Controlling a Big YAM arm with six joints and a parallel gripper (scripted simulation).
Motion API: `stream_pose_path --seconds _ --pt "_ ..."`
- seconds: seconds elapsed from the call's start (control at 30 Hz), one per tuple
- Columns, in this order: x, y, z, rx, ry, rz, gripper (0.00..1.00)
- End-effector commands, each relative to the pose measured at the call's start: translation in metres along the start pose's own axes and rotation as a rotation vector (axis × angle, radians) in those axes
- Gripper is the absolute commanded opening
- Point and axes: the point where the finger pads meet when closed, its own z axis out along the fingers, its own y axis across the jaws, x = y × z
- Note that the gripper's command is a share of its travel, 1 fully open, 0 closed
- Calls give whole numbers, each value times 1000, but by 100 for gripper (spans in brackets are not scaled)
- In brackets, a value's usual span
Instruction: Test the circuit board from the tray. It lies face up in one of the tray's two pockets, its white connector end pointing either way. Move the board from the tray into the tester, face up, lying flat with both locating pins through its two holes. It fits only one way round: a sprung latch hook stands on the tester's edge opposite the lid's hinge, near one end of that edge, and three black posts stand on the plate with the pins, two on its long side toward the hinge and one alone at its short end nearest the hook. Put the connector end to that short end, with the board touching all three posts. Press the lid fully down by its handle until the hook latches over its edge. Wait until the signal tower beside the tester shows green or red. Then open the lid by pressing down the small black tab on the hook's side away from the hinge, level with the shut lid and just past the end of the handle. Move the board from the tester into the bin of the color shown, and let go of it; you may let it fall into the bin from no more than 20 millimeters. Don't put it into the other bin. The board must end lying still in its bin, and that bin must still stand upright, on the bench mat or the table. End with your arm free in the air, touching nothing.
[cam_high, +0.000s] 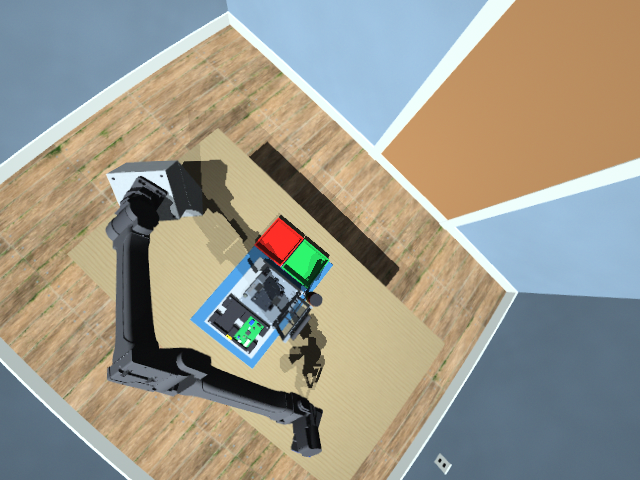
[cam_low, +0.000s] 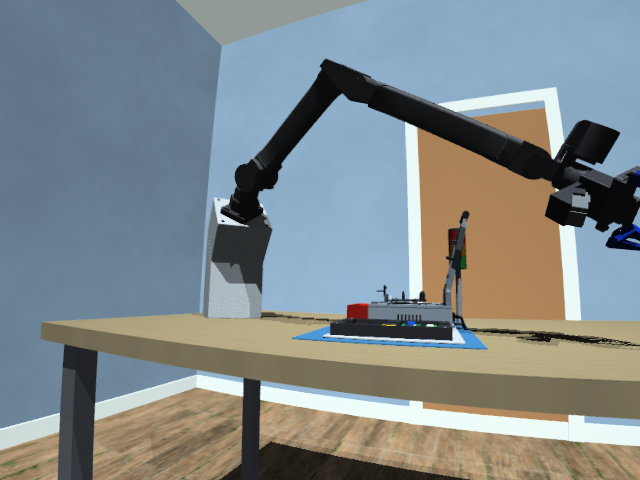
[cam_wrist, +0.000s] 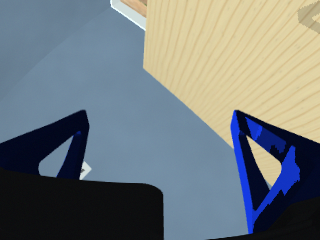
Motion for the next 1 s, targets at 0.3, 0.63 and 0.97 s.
stream_pose_path --seconds 0.3,0.63,0.97 --pt "6 9 -4 -10 9 9 100" --pt "19 34 -20 -14 27 -5 100" --pt "-21 17 -116 313 11 -456 100"
